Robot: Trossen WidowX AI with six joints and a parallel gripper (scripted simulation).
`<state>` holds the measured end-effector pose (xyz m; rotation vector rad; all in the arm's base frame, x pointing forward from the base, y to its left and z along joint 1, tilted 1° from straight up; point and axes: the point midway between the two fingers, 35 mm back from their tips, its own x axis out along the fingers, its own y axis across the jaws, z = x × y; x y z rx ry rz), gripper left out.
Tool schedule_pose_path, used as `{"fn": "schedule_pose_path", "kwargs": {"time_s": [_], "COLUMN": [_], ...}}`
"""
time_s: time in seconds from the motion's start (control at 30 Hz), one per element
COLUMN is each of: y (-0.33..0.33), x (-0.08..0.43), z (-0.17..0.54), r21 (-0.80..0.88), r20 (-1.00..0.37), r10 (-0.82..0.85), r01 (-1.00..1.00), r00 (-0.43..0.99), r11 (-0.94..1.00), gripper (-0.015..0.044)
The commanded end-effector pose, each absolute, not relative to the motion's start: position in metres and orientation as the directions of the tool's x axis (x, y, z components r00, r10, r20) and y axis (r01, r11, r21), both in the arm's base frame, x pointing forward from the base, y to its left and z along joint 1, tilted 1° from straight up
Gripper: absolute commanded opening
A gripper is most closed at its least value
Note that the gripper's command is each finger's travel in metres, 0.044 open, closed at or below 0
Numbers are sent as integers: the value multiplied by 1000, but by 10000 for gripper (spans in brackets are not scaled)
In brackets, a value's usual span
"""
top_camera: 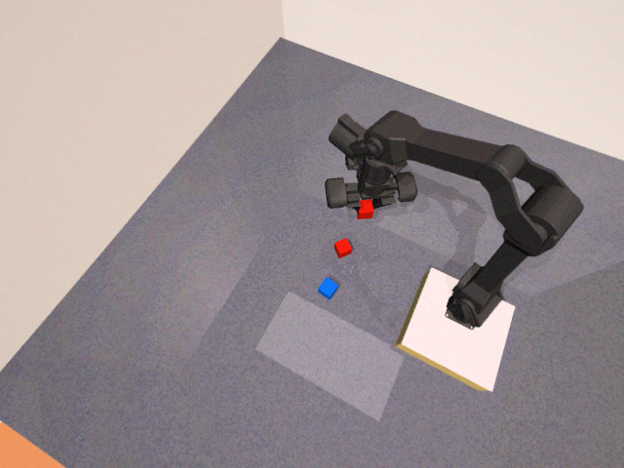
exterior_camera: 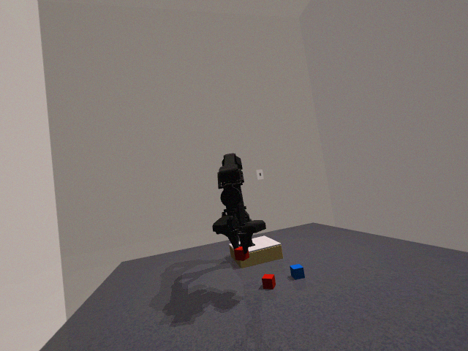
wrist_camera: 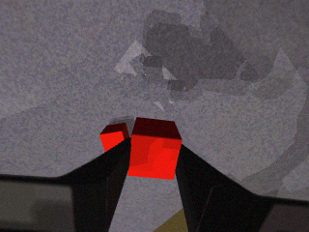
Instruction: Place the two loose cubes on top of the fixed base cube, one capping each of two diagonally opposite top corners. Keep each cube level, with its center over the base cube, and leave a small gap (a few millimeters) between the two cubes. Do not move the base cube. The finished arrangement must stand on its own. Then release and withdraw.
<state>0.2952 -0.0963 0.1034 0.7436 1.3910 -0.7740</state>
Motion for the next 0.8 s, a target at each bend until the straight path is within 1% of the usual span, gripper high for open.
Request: {"fn": "schedule_pose_path", "kwargs": {"time_s": [0.0,0.4,0.77], "y": [-84,-46,-12], "x": [296,300,300], "z": [99,91,82], "r21": [1,-9,-17], "r20": [-999,-999,-999], "r10": [-30,-26,-23], "r01": [769,514,230], "r00": [26,26,26], "r11": [640,858,973], "gripper": [105,105,105]}}
